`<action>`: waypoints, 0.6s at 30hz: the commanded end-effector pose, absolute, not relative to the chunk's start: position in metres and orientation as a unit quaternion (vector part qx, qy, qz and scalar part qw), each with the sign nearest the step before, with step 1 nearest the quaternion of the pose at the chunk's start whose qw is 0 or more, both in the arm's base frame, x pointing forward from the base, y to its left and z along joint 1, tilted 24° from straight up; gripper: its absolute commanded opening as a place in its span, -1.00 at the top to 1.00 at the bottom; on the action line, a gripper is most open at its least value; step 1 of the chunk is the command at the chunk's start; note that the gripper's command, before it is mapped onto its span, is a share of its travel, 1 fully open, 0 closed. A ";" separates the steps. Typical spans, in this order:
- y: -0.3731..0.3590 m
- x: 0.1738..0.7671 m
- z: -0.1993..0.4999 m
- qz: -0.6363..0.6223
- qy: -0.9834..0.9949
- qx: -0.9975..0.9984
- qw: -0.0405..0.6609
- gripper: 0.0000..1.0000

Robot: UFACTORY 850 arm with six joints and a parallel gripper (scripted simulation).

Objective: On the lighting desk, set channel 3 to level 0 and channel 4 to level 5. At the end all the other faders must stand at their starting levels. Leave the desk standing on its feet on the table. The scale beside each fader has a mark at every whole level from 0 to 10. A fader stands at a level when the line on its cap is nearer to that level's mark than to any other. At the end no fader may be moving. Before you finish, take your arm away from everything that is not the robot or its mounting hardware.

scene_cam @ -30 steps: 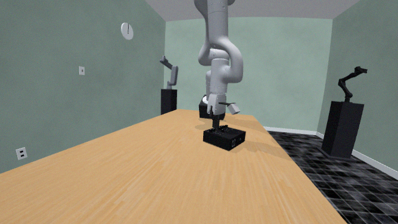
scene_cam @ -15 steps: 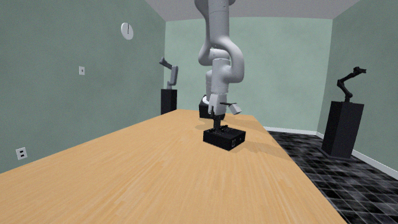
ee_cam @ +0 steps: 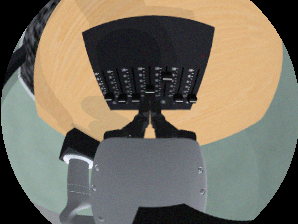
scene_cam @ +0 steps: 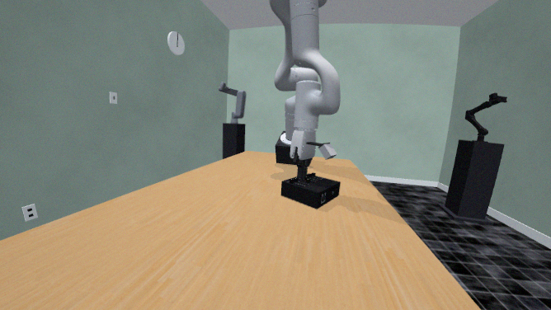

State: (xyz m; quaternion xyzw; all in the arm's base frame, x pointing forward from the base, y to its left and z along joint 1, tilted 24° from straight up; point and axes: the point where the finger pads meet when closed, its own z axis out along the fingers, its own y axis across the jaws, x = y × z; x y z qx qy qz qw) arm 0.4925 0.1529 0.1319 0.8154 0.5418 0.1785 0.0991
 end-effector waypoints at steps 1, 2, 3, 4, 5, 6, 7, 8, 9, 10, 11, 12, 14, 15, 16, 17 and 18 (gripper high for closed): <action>0.155 0.493 0.133 0.178 0.542 0.815 0.100 1.00; 0.155 0.494 0.133 0.178 0.542 0.815 0.100 1.00; 0.155 0.494 0.133 0.178 0.542 0.815 0.100 1.00; 0.156 0.494 0.133 0.178 0.542 0.815 0.100 1.00; 0.156 0.494 0.133 0.178 0.542 0.815 0.100 1.00; 0.157 0.494 0.133 0.178 0.542 0.815 0.100 1.00; 0.157 0.494 0.133 0.178 0.542 0.815 0.100 1.00; 0.157 0.495 0.133 0.178 0.542 0.815 0.100 1.00; 0.157 0.495 0.133 0.178 0.542 0.815 0.100 1.00; 0.158 0.495 0.133 0.178 0.542 0.815 0.100 1.00; 0.158 0.495 0.134 0.178 0.542 0.815 0.100 1.00; 0.158 0.495 0.134 0.178 0.542 0.815 0.100 1.00; 0.159 0.495 0.134 0.178 0.542 0.815 0.100 1.00; 0.159 0.495 0.134 0.178 0.542 0.815 0.100 1.00; 0.159 0.495 0.134 0.178 0.542 0.815 0.100 1.00; 0.159 0.495 0.134 0.178 0.542 0.815 0.100 1.00; 0.159 0.495 0.134 0.178 0.542 0.815 0.100 1.00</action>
